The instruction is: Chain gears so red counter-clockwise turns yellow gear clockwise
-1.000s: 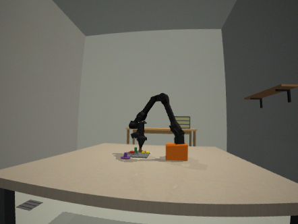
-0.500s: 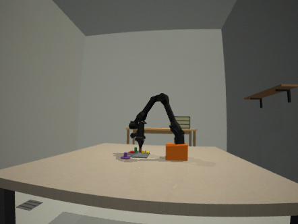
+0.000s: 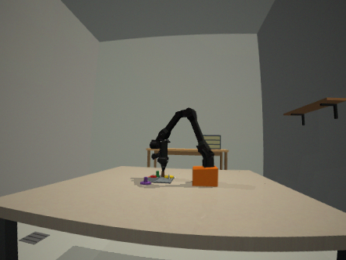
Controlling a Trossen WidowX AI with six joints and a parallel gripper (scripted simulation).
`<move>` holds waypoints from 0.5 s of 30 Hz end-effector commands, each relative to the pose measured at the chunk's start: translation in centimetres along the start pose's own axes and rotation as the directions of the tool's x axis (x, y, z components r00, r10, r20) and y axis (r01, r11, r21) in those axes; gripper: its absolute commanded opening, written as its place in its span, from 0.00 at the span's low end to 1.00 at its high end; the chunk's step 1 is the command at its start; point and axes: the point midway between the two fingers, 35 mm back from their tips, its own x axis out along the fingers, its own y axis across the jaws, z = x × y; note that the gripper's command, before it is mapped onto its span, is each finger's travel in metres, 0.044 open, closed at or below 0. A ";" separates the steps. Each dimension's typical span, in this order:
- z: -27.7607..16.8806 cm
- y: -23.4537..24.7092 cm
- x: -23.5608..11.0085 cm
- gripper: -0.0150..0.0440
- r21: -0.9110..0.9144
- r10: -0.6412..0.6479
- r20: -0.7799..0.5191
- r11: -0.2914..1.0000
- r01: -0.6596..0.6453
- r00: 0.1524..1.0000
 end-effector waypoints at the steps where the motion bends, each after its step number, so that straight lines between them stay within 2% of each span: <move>1: 0.2 -0.1 -2.3 0.49 -0.064 -0.005 0.011 0.998 0.006 1.000; 5: 0.1 -0.1 -3.9 0.49 -0.108 -0.005 0.011 0.994 0.006 1.000; 6: 0.2 -0.1 -3.5 0.54 -0.083 -0.006 0.011 0.997 0.007 1.000; 9: -0.2 0.1 -7.8 0.67 -0.083 -0.006 0.011 0.997 0.007 1.000; 15: -0.2 0.1 -8.2 0.94 -0.082 -0.006 0.011 0.997 0.007 1.000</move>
